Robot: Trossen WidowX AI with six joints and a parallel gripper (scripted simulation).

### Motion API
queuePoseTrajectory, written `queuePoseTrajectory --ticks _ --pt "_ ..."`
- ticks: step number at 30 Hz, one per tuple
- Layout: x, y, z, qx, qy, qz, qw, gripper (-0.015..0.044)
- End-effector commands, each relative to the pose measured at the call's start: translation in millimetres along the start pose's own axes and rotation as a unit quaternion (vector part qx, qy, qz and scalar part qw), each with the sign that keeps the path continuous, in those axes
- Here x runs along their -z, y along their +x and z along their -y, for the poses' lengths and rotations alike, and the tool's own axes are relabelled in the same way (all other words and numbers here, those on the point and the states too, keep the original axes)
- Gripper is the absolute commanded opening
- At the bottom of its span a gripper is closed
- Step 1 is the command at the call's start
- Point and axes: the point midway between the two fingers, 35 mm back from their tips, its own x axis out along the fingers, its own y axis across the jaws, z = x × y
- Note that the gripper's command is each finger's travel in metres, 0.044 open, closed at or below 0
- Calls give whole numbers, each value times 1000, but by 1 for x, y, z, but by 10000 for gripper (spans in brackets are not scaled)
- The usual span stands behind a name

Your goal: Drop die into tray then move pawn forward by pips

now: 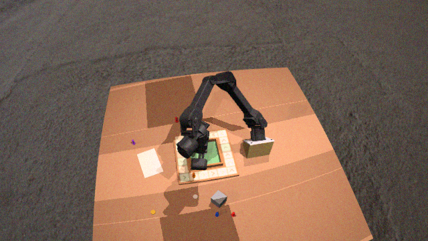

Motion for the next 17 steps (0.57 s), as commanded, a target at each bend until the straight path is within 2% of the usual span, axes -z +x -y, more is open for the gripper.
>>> queuePoseTrajectory --ticks 1,6,7,17 --pt "33 -26 34 -6 -36 2 999 440" --pt "82 -42 86 -2 -88 1 996 440" --pt "55 -40 58 -8 -58 9 998 440" --pt "55 -40 58 -8 -58 9 998 440"
